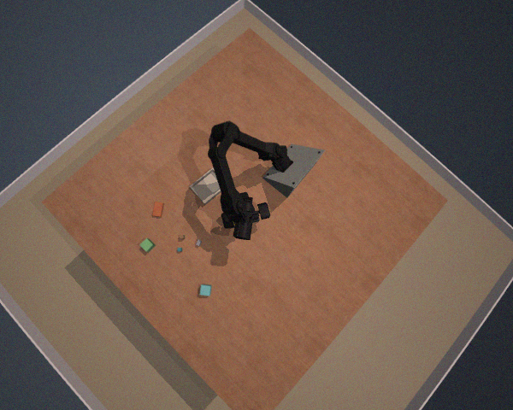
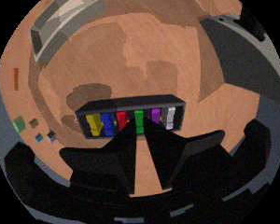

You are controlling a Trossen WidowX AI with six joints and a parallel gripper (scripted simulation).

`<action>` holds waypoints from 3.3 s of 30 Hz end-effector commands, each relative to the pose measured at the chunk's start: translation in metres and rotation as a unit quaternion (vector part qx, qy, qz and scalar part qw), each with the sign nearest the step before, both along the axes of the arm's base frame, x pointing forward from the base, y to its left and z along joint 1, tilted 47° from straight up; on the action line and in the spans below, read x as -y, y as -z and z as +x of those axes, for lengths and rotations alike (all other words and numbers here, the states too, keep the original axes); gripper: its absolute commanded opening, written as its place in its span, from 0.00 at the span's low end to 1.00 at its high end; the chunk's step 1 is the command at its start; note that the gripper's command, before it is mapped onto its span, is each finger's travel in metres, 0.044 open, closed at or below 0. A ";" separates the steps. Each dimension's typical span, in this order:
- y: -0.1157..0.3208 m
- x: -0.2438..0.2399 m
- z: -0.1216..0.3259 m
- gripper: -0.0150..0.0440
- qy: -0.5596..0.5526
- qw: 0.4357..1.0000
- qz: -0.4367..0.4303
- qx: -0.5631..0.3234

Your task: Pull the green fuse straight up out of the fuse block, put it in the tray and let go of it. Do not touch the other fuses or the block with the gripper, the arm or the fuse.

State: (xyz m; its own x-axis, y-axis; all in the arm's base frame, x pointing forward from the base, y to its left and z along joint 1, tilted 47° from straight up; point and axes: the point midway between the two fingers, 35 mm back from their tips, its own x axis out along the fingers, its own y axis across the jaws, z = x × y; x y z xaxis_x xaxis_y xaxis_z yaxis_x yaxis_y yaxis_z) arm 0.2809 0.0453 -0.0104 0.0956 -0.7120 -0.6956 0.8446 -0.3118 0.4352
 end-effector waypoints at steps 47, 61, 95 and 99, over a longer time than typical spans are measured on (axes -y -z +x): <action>-0.017 -0.017 -0.002 0.25 -0.001 1.000 0.000 -0.001; -0.021 -0.022 -0.003 0.25 -0.001 1.000 0.000 -0.002; -0.055 -0.032 0.001 0.25 -0.002 1.000 0.004 -0.004; -0.077 -0.013 0.009 0.25 -0.003 1.000 0.008 -0.005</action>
